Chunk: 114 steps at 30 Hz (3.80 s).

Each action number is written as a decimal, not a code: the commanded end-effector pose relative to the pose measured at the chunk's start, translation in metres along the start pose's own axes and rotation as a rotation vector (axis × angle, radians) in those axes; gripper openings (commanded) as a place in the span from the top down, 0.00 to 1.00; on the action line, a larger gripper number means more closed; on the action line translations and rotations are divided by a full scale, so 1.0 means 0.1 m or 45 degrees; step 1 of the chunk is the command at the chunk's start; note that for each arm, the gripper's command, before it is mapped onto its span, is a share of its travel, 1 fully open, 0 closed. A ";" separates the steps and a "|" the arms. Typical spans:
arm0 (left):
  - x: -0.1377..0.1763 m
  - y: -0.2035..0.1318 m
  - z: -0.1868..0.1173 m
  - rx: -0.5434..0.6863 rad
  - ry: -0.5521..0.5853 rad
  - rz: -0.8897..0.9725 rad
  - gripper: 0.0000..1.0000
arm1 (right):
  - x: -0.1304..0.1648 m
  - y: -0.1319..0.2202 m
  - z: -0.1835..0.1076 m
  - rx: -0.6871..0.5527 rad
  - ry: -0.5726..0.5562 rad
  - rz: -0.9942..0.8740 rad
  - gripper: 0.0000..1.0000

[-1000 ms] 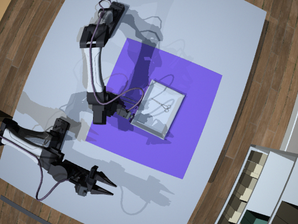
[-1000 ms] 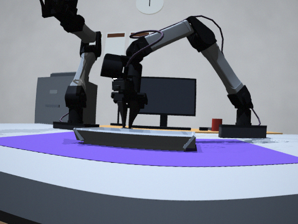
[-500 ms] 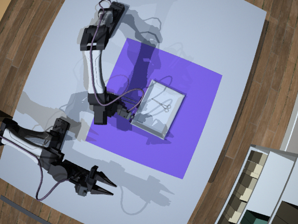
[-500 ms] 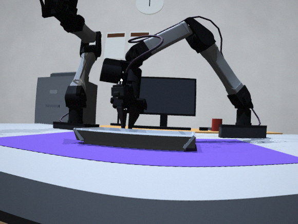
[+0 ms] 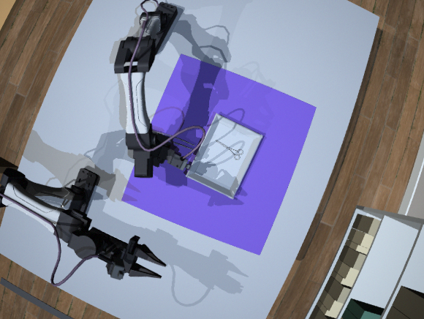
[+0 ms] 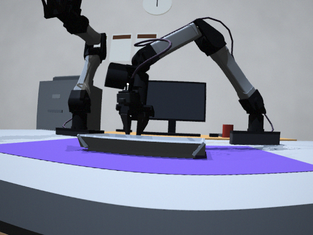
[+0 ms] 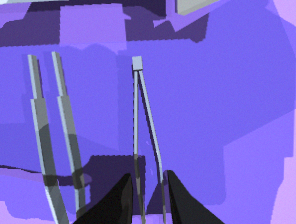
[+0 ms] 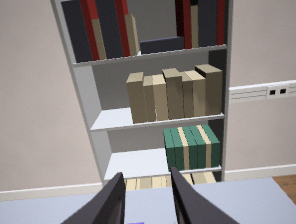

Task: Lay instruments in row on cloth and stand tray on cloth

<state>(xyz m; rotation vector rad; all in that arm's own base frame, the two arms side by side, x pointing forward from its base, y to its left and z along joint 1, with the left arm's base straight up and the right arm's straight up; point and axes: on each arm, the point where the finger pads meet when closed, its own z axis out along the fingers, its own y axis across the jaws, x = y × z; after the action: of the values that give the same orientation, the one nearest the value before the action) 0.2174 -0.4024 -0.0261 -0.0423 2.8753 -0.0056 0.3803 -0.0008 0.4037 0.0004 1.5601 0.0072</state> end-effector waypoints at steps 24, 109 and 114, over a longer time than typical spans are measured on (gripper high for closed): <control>-0.02 0.03 -0.26 0.021 0.009 -0.020 0.74 | -0.22 0.02 -0.03 -0.017 -0.110 0.010 0.67; -1.86 1.02 0.03 -0.025 0.123 0.228 0.67 | -0.22 0.02 -0.03 -0.017 -0.110 0.010 0.67; -1.89 1.07 0.05 -0.031 0.126 0.214 0.67 | -0.22 0.02 -0.03 -0.017 -0.110 0.010 0.67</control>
<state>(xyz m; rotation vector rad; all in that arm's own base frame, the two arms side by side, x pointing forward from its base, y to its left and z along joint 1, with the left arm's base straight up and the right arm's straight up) 0.3957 -0.3008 0.0298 0.2441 2.9400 -0.0087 0.3803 -0.0008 0.4038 0.0004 1.5600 0.0072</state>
